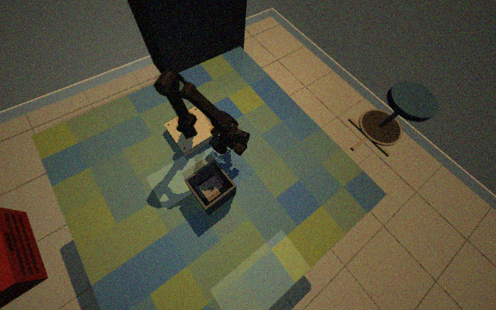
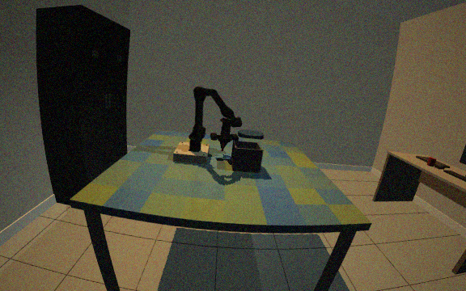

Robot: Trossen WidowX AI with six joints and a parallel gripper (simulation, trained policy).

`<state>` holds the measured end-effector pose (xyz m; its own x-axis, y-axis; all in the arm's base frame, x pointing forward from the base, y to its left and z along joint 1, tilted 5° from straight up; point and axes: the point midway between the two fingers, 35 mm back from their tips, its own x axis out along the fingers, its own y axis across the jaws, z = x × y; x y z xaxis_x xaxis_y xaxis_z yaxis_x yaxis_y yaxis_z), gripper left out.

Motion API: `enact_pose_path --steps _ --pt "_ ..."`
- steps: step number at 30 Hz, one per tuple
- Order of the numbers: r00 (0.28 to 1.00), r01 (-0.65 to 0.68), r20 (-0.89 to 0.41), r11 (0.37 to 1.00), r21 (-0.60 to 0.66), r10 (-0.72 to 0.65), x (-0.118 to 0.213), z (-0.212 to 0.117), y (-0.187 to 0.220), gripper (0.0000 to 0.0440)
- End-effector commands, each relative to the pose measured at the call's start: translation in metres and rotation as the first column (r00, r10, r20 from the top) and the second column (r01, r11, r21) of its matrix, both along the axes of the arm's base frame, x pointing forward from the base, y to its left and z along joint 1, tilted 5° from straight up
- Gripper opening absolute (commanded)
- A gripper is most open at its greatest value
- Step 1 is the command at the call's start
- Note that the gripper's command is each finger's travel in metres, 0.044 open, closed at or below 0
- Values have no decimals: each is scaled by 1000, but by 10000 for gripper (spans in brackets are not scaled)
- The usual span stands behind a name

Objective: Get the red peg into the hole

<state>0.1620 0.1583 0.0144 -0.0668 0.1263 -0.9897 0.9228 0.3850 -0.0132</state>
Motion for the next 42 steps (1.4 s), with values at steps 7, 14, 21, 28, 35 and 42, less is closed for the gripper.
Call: enact_pose_path --steps 7,14,21,28,35,42 --pt "997 25 76 995 97 -33 16 36 14 0" --pt "988 18 147 989 146 -40 30 67 17 0" --pt "972 2 231 987 163 -40 45 101 10 0" --pt "950 1 309 989 151 -48 59 134 -8 0" --pt "929 23 364 994 111 -62 72 158 -33 0" --pt "920 63 383 996 58 -80 82 166 -61 0"
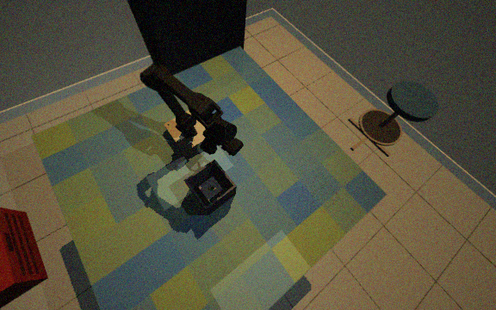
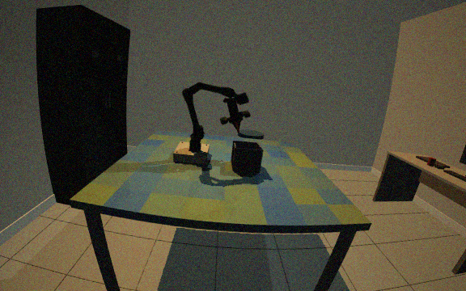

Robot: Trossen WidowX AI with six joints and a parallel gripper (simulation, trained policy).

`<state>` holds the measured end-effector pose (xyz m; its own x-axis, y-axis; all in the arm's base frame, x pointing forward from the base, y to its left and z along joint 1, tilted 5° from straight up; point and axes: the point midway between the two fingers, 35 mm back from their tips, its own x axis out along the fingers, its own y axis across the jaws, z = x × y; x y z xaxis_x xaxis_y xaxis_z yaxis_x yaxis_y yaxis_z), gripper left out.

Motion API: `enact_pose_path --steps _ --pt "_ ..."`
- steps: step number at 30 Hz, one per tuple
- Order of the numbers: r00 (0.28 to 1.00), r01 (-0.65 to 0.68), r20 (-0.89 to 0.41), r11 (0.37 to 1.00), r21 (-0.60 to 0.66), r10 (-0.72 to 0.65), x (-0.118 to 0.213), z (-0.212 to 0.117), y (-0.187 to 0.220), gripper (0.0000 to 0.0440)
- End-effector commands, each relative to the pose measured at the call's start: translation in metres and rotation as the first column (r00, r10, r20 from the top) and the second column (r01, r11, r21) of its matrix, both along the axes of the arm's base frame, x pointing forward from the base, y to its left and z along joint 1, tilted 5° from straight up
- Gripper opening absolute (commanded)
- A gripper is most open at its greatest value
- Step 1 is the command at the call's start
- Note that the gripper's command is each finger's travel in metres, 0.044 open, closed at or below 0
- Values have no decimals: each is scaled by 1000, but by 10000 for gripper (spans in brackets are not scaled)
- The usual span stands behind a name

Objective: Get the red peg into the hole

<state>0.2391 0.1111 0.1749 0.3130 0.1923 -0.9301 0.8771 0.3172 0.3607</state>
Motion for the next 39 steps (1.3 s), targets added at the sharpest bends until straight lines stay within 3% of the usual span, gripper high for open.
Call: enact_pose_path --steps 1,39 --pt "1000 25 12 999 -35 -25 6 6 -17 0" --pt "985 109 -119 984 -142 -126 43 -18 -109 0"
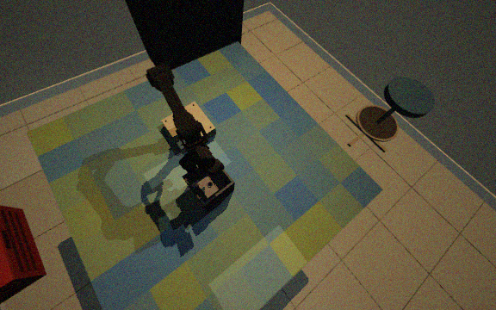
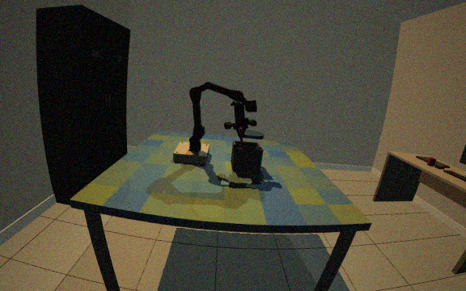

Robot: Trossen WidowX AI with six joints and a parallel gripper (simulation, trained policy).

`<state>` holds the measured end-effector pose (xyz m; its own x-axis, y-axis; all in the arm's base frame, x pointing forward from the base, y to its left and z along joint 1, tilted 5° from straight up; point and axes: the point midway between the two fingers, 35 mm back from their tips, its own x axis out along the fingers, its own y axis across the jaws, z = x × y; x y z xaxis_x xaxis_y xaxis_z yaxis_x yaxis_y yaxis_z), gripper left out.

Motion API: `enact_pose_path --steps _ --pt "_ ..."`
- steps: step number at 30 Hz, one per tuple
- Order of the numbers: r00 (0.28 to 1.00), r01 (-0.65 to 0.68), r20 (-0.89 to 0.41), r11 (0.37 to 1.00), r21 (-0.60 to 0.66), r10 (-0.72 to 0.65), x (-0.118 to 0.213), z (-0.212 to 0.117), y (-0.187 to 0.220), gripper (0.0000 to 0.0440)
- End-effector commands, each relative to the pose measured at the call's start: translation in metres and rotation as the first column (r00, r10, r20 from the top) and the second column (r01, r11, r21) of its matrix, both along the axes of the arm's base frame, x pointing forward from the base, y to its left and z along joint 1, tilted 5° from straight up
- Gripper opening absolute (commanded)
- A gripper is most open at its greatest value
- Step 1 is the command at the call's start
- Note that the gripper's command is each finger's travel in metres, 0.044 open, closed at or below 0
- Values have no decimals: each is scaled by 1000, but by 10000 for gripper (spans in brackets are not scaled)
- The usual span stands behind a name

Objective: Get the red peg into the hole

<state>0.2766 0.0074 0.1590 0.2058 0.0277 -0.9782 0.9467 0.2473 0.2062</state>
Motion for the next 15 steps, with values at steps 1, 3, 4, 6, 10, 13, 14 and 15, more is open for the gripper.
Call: enact_pose_path --steps 1,3,4,6,10,13,14,15 --pt "1000 0 -5 1000 4 0 7 -4 -7 0" --pt "1000 1 -13 1000 4 -1 9 -8 -11 0" --pt "1000 1 -17 1000 4 -1 10 -10 -12 0" --pt "1000 0 -25 1000 4 0 12 -14 -15 0" --pt "999 -4 -39 1000 6 4 16 -23 -20 0" --pt "999 -9 -47 1000 9 9 19 -30 -22 0" --pt "999 -10 -50 1000 11 11 20 -33 -23 0" --pt "999 -12 -52 1000 14 13 21 -36 -23 0"
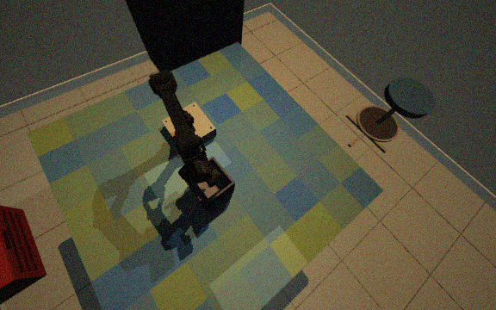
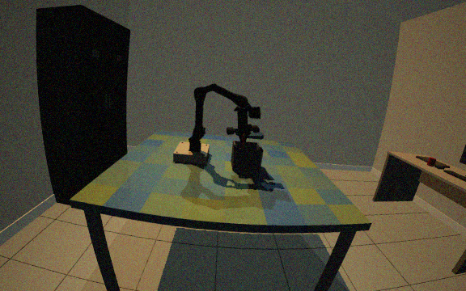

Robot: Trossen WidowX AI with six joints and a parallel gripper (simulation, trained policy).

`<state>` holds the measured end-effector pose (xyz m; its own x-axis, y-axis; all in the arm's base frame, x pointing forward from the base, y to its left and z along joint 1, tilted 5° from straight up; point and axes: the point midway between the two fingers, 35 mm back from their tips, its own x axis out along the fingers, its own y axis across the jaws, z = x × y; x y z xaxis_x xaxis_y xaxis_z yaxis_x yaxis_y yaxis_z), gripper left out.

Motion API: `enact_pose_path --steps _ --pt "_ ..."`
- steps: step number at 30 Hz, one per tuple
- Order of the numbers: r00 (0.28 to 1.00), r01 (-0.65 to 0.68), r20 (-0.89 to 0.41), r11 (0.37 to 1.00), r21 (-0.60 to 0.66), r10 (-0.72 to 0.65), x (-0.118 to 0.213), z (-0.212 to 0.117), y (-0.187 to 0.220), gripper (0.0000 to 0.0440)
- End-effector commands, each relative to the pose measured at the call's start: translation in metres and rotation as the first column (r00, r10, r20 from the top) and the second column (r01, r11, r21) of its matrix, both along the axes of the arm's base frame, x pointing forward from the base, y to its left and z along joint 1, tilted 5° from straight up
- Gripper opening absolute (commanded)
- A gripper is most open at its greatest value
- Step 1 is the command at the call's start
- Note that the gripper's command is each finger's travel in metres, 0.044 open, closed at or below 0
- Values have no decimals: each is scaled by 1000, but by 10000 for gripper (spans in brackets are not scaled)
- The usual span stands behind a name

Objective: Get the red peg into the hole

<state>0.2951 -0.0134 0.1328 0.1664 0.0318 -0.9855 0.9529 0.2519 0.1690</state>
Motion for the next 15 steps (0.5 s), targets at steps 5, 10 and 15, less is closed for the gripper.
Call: enact_pose_path --steps 5,10,15 --pt "1000 -17 -20 1000 24 18 8 -22 -3 0" --pt "999 -33 -19 999 33 34 14 -31 -3 0" --pt "998 -53 -19 998 37 54 19 -42 -4 0"
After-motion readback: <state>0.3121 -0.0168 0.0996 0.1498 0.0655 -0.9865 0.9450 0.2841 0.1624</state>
